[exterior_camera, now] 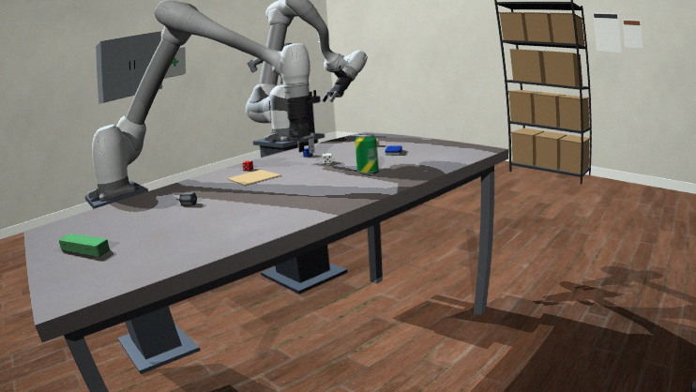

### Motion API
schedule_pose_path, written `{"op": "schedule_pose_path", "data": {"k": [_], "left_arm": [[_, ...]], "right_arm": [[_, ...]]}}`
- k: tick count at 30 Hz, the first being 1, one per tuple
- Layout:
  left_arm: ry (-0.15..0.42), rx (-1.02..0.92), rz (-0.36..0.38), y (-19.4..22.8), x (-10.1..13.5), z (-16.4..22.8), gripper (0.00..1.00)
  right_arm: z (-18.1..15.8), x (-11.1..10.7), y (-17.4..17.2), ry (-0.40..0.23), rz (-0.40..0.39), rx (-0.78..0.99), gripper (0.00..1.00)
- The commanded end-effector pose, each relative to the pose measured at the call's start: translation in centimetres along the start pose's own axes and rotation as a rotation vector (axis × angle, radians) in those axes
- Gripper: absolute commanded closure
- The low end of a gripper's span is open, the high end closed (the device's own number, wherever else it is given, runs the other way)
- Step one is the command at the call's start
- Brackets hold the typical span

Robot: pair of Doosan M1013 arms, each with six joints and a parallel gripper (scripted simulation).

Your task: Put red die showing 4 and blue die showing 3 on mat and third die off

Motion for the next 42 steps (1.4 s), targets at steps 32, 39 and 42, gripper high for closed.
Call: {"op": "schedule_pose_path", "data": {"k": [32,39,42], "left_arm": [[-0.001,0.0,-0.001,0.0,-0.1,0.0,0.0],[-0.001,0.0,-0.001,0.0,-0.1,0.0,0.0],[-0.001,0.0,-0.001,0.0,-0.1,0.0,0.0]], "right_arm": [[4.3,-0.1,7.2,0.001,0.0,0.0,0.0],[4.3,-0.1,7.2,0.001,0.0,0.0,0.0],[4.3,-0.1,7.2,0.001,0.0,0.0,0.0]]}}
Point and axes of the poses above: on each arm, the point where the finger pads meet when closed, its own x axis out along the fingers, its own z axis across the jaws, y = z × x, the point moved 2 cm from there along -x, back along the fingers, and after that the axes turned 14 degrees about x, right-handed, at the moved point
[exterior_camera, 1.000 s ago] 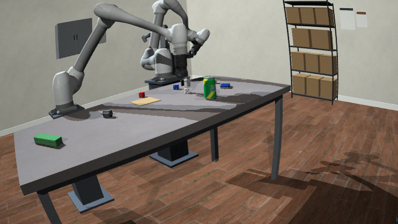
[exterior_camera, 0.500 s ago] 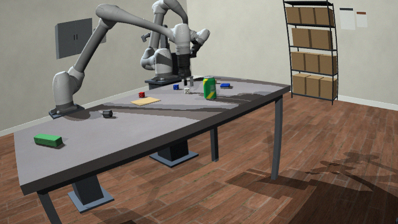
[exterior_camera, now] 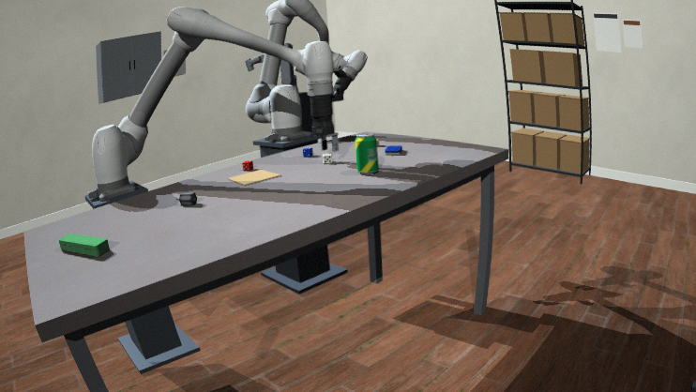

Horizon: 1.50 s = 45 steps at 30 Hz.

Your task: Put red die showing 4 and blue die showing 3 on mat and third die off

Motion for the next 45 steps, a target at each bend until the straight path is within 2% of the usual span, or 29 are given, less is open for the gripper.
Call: {"op": "schedule_pose_path", "data": {"k": [1,26,33,35,45], "left_arm": [[-0.001,0.0,-0.001,0.0,-0.1,0.0,0.0],[-0.001,0.0,-0.001,0.0,-0.1,0.0,0.0],[-0.001,0.0,-0.001,0.0,-0.1,0.0,0.0],[-0.001,0.0,-0.001,0.0,-0.1,0.0,0.0],[-0.001,0.0,-0.001,0.0,-0.1,0.0,0.0]], "right_arm": [[0.0,-0.1,0.0,0.0,0.002,0.0,0.0],[-0.7,-0.1,0.1,0.0,0.002,0.0,0.0],[-4.8,-0.1,0.2,0.0,0.002,0.0,0.0],[-4.8,-0.1,0.2,0.0,0.002,0.0,0.0],[-13.3,-0.1,0.6,0.0,0.002,0.0,0.0]]}}
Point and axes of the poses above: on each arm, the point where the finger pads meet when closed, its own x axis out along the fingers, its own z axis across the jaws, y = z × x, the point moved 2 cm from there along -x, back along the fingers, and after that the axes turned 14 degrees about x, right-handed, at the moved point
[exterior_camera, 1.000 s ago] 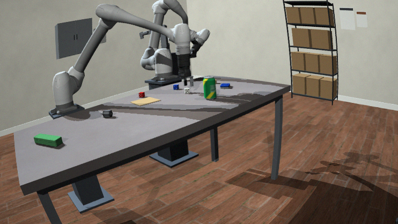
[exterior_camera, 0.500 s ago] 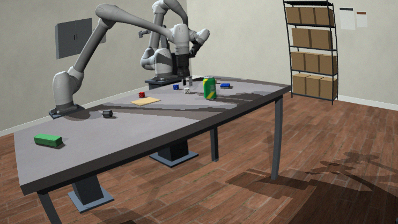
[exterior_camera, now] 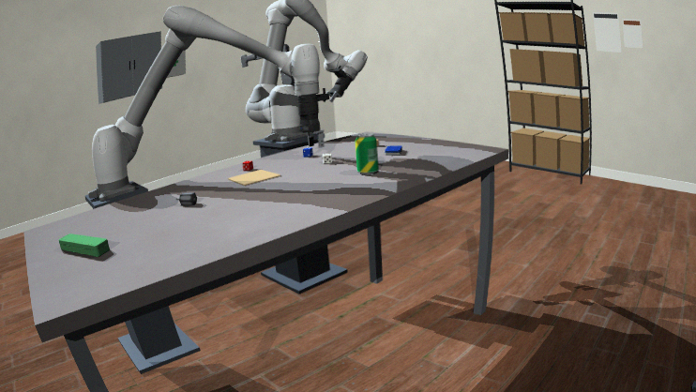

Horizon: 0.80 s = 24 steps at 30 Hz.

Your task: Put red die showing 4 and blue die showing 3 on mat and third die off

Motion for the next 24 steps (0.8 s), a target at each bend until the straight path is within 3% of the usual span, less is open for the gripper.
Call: {"op": "schedule_pose_path", "data": {"k": [1,10,24], "left_arm": [[-0.001,0.0,-0.001,0.0,-0.1,0.0,0.0],[-0.001,0.0,-0.001,0.0,-0.1,0.0,0.0],[-0.001,0.0,-0.001,0.0,-0.1,0.0,0.0]], "right_arm": [[-2.5,-0.1,0.2,-0.001,0.002,0.001,0.0],[-5.3,-0.1,0.3,-0.001,0.002,0.001,0.0],[-5.5,-0.1,0.3,-0.001,0.002,0.001,0.0]]}}
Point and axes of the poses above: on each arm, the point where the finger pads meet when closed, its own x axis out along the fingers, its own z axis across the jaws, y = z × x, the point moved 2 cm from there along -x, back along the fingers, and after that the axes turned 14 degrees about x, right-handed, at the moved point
